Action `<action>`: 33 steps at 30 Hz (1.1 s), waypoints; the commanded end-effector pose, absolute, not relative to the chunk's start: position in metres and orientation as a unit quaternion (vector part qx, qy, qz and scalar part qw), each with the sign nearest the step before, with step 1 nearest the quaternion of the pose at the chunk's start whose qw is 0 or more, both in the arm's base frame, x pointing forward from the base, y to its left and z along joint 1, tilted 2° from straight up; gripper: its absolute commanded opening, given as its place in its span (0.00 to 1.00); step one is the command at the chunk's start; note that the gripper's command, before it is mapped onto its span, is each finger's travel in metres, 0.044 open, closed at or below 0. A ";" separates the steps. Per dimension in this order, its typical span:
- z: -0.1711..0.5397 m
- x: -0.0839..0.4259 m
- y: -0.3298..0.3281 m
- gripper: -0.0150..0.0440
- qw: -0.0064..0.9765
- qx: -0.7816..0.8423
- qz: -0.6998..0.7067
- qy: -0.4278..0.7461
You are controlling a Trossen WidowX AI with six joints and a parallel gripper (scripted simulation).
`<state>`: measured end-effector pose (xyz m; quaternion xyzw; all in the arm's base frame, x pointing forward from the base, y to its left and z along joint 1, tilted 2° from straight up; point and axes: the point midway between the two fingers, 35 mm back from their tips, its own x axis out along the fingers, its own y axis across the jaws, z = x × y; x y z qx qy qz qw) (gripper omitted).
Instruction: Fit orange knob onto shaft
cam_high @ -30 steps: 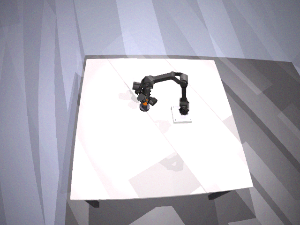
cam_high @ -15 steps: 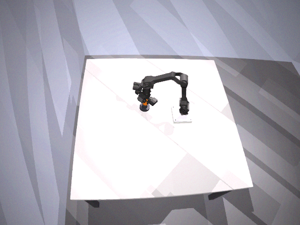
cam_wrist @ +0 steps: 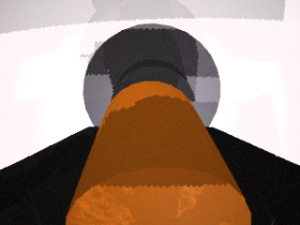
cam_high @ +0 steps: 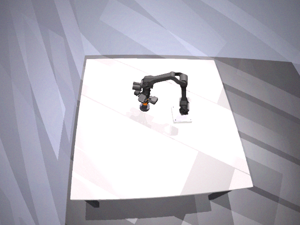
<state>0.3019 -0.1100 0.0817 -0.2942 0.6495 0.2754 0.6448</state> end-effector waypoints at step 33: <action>0.084 0.305 -0.112 0.25 0.604 -0.377 0.352 0.608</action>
